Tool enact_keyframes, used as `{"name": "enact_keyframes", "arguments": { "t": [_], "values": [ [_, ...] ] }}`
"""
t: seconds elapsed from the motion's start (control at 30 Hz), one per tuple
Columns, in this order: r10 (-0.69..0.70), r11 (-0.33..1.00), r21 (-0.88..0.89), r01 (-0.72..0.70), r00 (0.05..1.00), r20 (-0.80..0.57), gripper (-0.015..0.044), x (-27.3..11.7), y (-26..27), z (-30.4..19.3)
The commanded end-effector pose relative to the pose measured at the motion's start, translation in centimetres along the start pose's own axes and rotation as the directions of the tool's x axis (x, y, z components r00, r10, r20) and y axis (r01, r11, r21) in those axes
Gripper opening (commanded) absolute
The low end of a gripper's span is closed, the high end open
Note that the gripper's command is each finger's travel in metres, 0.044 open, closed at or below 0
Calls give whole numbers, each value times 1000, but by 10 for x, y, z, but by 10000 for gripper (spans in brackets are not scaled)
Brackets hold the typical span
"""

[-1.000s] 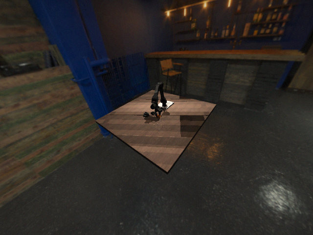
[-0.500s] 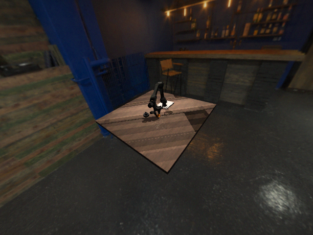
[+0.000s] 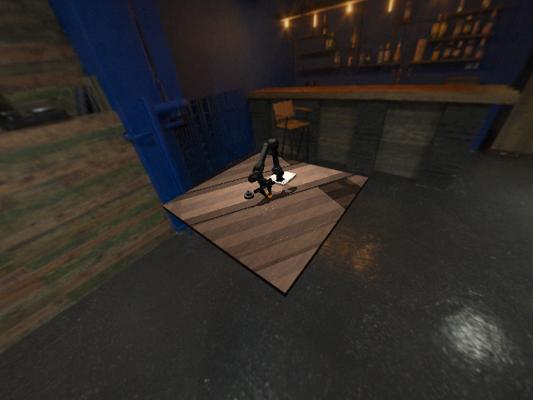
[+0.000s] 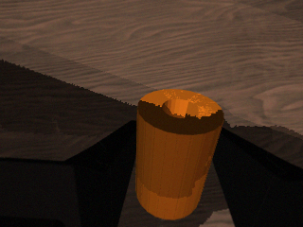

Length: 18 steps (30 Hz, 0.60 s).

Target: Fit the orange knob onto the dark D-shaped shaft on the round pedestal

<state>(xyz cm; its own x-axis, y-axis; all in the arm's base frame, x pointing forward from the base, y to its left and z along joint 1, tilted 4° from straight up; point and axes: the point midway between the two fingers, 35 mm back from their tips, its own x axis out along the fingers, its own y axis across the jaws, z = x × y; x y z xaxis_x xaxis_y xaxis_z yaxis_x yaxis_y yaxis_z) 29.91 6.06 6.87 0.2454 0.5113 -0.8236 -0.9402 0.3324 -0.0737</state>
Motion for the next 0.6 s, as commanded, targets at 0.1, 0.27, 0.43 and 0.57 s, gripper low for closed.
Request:
{"name": "enact_keyframes", "arguments": {
  "t": [0.1, 0.27, 0.43, 0.57],
  "values": [
    [-2, 1000, -3, 2, 993, 116, 180, -5, 1, -7],
    [-1, 1000, -3, 2, 980, 201, 180, -7, 2, -13],
    [0, 1000, -3, 1, 959, 284, 180, -9, 2, -18],
    [1, 1000, -3, 1, 937, 349, 180, -10, 2, -23]
  ]
}}
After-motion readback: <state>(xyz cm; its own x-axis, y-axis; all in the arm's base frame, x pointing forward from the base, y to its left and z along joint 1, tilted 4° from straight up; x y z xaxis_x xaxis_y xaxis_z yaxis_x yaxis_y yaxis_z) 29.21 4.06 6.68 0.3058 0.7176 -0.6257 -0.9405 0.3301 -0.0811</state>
